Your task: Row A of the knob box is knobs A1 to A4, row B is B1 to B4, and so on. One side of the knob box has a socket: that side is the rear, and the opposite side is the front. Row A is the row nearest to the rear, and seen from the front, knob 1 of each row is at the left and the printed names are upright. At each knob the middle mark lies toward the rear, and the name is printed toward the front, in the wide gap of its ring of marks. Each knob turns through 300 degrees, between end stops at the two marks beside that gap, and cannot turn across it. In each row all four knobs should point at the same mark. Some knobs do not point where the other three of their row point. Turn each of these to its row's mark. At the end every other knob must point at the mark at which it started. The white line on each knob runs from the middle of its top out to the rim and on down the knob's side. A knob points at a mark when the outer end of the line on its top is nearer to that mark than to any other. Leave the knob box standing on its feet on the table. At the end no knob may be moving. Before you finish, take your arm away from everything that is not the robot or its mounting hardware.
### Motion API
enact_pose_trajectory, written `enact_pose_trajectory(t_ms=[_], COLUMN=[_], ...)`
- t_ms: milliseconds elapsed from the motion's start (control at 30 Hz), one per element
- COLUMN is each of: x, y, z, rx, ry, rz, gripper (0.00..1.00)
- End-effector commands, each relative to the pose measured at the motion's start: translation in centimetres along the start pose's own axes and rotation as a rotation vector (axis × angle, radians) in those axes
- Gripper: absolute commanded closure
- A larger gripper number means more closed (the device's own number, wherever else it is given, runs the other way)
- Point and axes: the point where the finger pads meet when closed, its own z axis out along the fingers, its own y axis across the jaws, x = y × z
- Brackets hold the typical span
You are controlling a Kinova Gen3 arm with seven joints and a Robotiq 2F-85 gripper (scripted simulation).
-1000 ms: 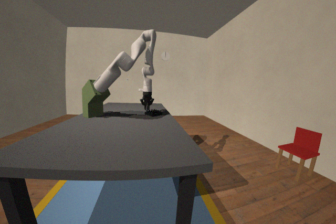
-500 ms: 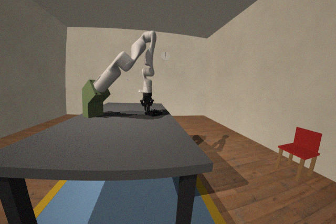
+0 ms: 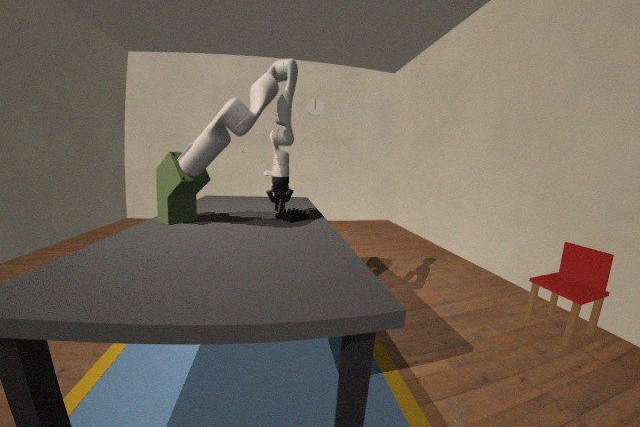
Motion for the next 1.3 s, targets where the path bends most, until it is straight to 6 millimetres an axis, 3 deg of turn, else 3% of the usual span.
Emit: enact_pose_trajectory(t_ms=[0, 600, 633, 1267], x=[0.02, 0.02, 0.02, 0.02], y=[0.03, 0.03, 0.03, 0.03], z=[-0.03, -0.03, -0.03, -0.03], rx=[-0.001, -0.001, -0.001, -0.001], ry=[0.001, 0.001, 0.001, 0.001], rz=[0.000, 0.000, 0.000, 0.000], gripper=[0.81, 0.81, 0.92, 0.92])
